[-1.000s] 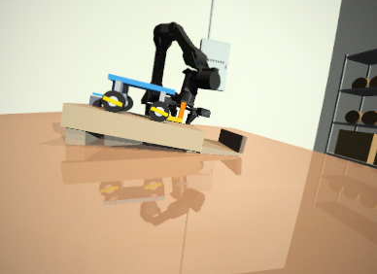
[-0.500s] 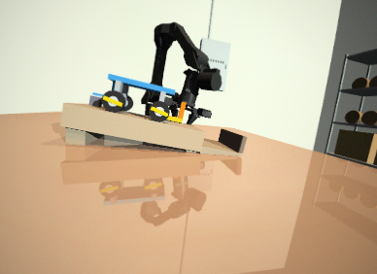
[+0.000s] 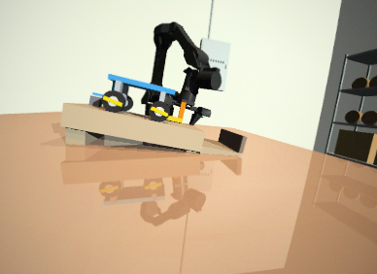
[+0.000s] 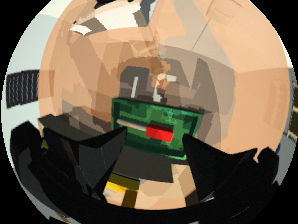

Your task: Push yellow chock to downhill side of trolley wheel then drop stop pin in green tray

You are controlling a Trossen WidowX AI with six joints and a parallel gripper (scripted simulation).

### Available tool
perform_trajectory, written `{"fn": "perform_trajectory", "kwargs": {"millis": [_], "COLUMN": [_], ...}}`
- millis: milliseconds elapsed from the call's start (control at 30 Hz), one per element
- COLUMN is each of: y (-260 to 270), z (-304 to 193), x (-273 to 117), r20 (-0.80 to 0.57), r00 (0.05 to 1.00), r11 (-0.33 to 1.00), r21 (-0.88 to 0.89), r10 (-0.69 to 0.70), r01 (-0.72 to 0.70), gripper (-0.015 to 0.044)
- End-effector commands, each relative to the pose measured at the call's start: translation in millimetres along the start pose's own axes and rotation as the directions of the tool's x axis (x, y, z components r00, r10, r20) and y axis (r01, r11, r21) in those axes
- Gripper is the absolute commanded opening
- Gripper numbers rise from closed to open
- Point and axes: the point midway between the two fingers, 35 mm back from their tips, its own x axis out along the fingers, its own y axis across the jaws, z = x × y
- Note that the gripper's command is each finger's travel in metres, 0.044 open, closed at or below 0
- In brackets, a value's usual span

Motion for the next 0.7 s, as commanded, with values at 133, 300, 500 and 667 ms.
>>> {"fn": "perform_trajectory", "kwargs": {"millis": [133,300,500,667], "y": [4.4,6.9,9.6,11.5], "z": [0.0,0.0,-0.2,-0.8], "x": [-25.3,-39.5,-56.1,-69.9], "r20": [-0.014,-0.014,-0.014,-0.014], "r00": [1.0,1.0,1.0,1.0], "r11": [1.0,1.0,1.0,1.0], "r21": [0.008,0.008,0.008,0.008], "r10": [-0.01,-0.01,-0.01,-0.01], "r01": [0.01,0.01,0.01,0.01], "gripper": [0.0393,0.044,0.044,0.044]}}
